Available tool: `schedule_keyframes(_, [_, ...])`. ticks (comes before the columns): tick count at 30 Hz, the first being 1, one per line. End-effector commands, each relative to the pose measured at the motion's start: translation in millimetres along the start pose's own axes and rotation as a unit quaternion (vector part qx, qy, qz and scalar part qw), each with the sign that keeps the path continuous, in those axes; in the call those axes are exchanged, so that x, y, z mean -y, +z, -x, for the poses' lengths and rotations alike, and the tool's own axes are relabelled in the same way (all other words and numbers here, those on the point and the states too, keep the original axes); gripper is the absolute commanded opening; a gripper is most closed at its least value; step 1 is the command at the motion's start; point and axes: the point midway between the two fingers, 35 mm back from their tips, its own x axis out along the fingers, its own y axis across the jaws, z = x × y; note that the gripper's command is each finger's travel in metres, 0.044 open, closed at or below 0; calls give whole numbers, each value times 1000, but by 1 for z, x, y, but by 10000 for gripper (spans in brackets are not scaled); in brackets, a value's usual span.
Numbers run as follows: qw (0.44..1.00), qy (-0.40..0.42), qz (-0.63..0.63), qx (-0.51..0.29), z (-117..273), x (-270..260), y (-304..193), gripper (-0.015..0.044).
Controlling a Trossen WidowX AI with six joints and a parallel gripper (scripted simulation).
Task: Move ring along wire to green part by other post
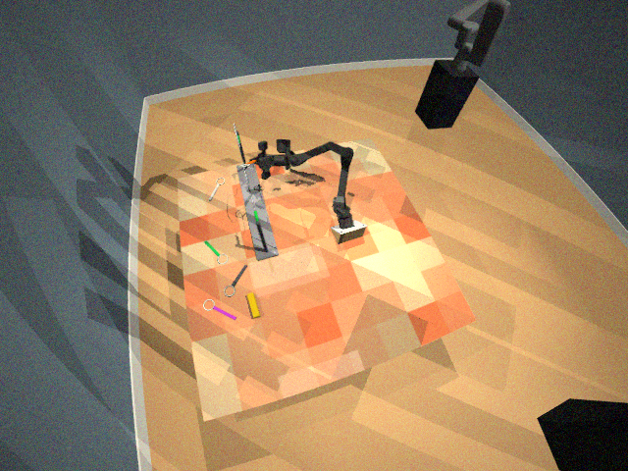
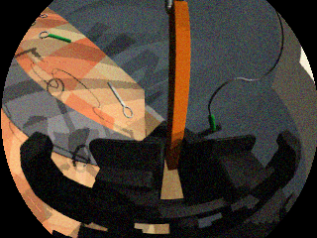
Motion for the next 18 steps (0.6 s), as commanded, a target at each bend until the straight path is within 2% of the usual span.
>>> schedule_keyframes(1, [999, 26, -44, -7, 3, -16, 0, -150])
schedule_keyframes(18, [967, 128, -219, -30, 19, -74, 16, -150])
